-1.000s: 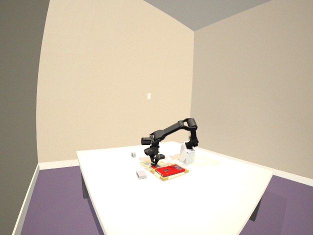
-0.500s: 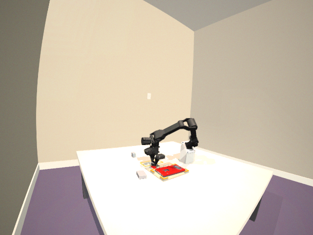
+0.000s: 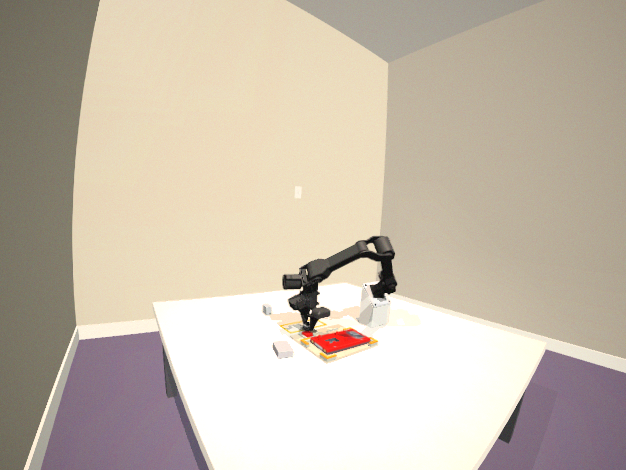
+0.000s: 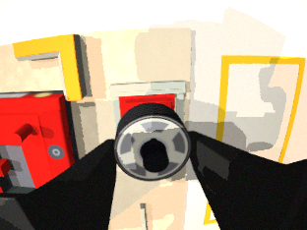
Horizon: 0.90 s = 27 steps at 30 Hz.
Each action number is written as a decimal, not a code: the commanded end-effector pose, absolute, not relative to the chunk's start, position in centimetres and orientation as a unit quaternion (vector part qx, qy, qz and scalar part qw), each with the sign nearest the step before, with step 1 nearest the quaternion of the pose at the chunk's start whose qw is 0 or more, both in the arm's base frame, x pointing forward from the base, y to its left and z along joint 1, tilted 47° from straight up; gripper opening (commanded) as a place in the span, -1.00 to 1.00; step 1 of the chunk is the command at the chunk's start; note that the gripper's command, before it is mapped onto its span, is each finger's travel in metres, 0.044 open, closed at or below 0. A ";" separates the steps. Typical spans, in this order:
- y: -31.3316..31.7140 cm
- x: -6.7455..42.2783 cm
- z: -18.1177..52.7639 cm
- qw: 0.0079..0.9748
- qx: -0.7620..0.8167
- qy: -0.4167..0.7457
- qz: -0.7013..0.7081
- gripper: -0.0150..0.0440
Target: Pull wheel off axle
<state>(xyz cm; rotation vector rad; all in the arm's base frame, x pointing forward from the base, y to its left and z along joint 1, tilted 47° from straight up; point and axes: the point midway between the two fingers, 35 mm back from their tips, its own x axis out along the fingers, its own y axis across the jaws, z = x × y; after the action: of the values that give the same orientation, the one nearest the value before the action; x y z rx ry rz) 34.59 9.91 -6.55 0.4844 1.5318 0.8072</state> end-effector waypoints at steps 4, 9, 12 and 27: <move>9.4 34.9 -6.1 0.626 0.211 0.664 0.350 -0.49; 9.3 34.9 -6.0 0.626 0.212 0.664 0.349 -0.49; 9.2 34.9 -6.0 0.626 0.212 0.664 0.349 -0.49; 8.8 35.0 -5.6 0.627 0.213 0.664 0.349 -0.49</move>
<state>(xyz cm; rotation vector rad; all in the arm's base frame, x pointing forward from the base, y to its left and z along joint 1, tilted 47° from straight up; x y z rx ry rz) 34.65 9.89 -6.38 0.4736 1.5310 0.8172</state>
